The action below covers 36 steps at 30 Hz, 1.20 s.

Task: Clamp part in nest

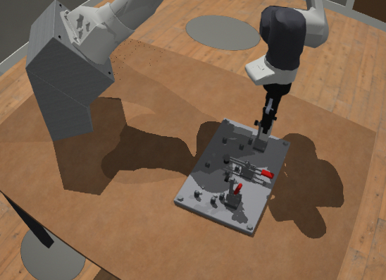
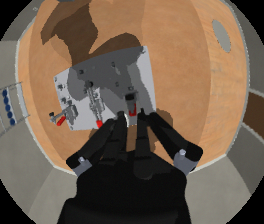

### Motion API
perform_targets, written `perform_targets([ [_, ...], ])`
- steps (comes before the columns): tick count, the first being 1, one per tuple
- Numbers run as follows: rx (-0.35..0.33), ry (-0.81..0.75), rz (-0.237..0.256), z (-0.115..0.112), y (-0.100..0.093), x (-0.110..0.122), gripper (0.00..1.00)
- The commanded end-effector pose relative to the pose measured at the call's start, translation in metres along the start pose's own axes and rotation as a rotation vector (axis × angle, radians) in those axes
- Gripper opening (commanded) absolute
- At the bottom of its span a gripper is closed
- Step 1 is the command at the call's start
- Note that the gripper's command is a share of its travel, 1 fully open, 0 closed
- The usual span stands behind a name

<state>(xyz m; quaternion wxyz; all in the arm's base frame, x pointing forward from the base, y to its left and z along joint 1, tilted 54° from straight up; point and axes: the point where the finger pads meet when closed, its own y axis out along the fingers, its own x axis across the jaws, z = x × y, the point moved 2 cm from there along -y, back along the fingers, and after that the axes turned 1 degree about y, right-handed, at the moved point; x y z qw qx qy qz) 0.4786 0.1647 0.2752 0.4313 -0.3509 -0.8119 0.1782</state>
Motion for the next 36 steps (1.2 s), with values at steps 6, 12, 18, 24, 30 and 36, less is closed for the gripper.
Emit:
perform_targets([
  [6,-0.002,-0.004,0.001,-0.007,0.000,0.000,0.00],
  [12,-0.002,-0.004,0.001,-0.011,0.001,0.000,0.00],
  [18,-0.002,-0.004,0.001,-0.015,0.001,0.000,0.00],
  [24,-0.002,-0.004,0.001,-0.021,0.003,0.000,0.00],
  [30,-0.002,-0.004,0.001,-0.028,0.005,0.000,0.00],
  [36,-0.002,-0.004,0.001,-0.032,0.008,0.000,0.00],
])
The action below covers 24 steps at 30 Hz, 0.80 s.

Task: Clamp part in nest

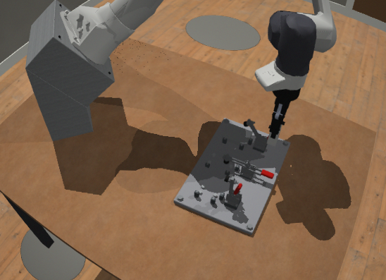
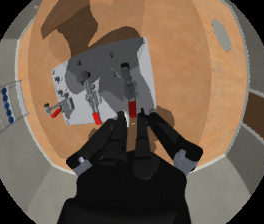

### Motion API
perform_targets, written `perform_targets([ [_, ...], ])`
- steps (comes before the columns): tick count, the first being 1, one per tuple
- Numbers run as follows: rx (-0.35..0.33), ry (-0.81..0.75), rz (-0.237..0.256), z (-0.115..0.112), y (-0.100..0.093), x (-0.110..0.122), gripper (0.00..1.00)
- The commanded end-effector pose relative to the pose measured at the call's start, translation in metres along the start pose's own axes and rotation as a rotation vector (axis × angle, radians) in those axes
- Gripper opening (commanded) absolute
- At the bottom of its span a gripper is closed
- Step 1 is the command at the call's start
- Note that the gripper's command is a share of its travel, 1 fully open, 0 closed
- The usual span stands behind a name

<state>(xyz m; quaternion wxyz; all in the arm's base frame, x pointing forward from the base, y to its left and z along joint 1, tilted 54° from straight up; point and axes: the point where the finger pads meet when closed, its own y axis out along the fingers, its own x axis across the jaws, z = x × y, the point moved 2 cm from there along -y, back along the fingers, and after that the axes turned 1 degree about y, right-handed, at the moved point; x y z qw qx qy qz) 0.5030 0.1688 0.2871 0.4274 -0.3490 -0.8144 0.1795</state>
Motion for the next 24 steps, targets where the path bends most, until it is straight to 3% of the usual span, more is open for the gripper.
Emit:
perform_targets([
  [1,-0.003,0.006,0.004,-0.006,0.003,0.000,0.00],
  [24,-0.003,0.006,0.004,-0.020,0.019,0.000,0.00],
])
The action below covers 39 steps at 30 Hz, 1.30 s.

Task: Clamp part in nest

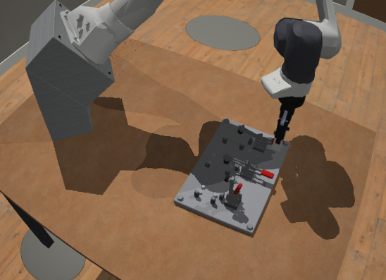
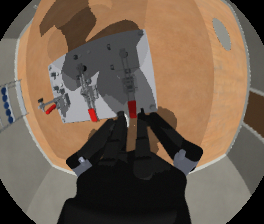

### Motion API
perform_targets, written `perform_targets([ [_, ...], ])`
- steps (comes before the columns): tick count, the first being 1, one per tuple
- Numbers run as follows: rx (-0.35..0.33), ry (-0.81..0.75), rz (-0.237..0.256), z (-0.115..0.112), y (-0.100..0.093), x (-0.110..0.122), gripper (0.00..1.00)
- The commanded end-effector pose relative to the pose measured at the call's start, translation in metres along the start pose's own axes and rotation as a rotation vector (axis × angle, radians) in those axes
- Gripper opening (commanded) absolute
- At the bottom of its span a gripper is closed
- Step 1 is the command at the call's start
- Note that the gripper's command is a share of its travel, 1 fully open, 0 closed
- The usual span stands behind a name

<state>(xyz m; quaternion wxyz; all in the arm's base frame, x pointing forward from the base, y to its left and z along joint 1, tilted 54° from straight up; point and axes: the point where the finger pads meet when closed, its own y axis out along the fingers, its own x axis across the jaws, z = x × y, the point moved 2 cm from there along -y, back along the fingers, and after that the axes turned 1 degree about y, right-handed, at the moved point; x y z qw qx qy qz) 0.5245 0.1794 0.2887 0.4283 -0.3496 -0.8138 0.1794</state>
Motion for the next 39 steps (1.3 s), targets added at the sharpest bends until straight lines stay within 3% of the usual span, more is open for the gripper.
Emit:
perform_targets([
  [1,-0.003,0.004,0.003,-0.0023,0.0041,-0.0003,0.00],
  [39,-0.003,0.004,0.003,-0.0050,0.0106,-0.0003,0.00],
])
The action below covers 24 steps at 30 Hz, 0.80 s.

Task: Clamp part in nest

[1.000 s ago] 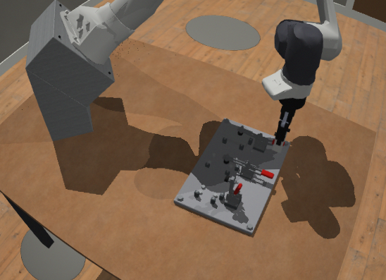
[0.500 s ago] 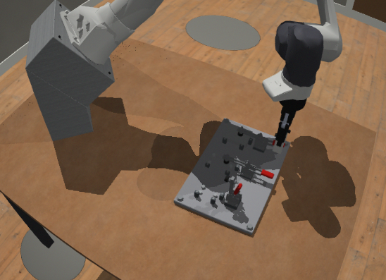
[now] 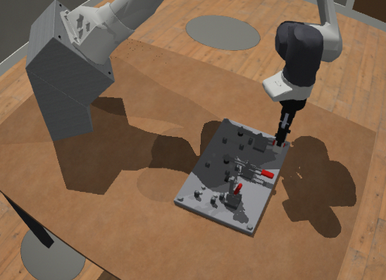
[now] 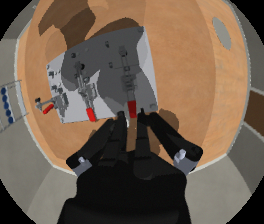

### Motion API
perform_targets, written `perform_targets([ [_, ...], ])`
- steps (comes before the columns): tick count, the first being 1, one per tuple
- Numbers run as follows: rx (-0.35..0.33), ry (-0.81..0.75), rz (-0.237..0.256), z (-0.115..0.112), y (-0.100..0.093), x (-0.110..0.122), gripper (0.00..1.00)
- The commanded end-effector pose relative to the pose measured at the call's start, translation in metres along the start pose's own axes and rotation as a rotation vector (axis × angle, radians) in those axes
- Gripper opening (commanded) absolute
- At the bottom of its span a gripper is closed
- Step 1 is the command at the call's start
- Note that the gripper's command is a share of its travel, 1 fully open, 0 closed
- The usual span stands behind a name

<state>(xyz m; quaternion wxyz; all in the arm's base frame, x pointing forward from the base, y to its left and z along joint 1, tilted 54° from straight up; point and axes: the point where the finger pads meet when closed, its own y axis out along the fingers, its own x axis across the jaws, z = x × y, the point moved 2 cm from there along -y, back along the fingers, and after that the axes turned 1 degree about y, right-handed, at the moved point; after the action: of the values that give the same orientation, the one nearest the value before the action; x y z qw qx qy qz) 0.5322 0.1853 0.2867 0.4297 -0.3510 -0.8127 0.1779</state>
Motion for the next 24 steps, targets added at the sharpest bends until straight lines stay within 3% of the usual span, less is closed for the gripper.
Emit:
perform_targets([
  [1,0.000,-0.001,0.002,0.0001,0.0022,-0.0004,0.00],
  [24,0.000,-0.001,0.002,-0.0025,0.0083,-0.0003,0.00],
])
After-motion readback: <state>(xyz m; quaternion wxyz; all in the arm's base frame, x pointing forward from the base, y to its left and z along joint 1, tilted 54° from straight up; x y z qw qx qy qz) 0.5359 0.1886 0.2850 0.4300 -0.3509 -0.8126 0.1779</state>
